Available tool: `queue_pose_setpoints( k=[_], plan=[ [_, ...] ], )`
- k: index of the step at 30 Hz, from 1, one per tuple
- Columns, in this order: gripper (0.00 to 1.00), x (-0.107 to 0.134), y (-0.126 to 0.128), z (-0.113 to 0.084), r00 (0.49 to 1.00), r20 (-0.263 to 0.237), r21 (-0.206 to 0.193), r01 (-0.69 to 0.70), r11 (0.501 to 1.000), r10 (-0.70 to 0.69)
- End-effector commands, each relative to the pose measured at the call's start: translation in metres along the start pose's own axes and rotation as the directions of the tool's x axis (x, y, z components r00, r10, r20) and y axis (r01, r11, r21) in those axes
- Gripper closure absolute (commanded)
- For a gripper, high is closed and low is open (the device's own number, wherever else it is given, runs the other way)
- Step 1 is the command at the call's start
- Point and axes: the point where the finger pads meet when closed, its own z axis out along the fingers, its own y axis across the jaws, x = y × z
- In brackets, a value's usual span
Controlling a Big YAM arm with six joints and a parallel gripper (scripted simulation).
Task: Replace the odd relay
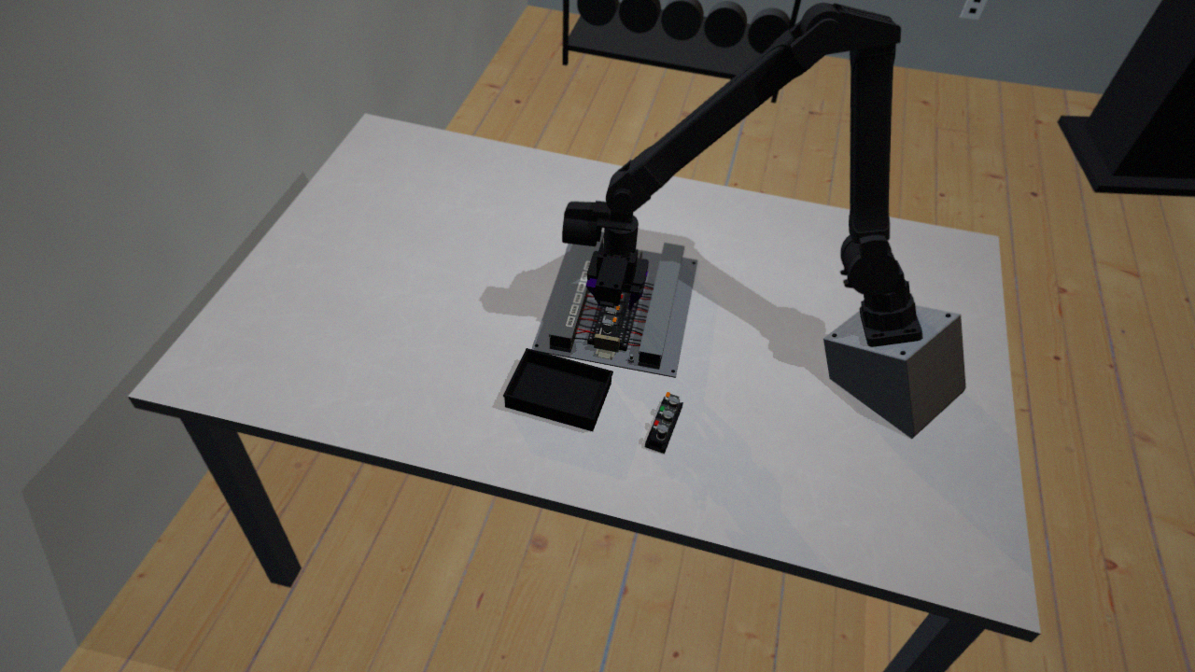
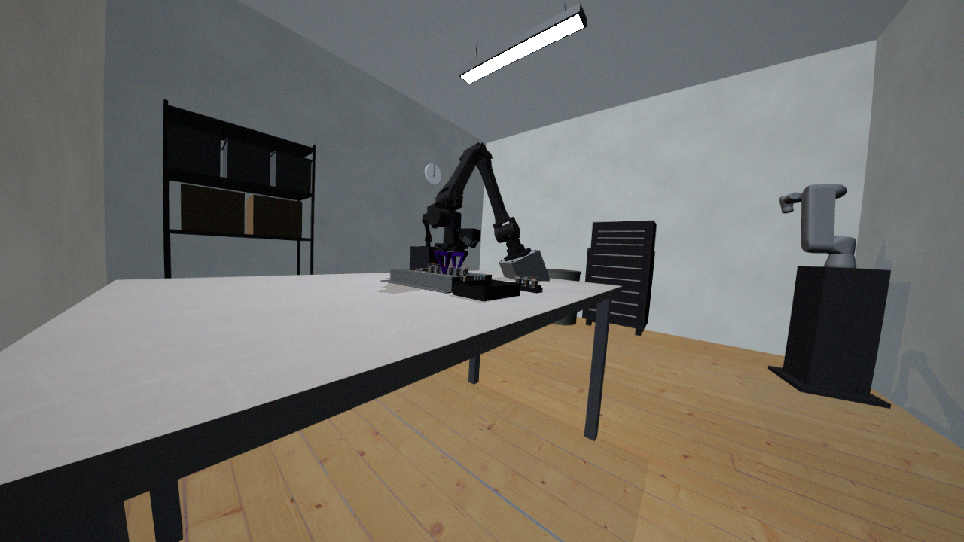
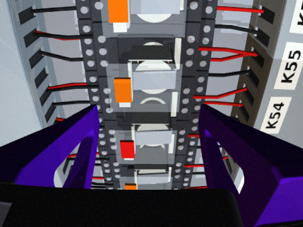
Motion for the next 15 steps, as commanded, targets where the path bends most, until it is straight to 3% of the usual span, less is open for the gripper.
queue_pose_setpoints(
  k=[1, 15],
  plan=[
    [0.41, 0.0044, -0.0033, 0.0014, 1.000, 0.001, 0.008, 0.000, 1.000, 0.000],
    [0.41, 0.0051, -0.0077, -0.0020, 1.000, 0.002, 0.018, -0.002, 1.000, 0.002]
  ],
)
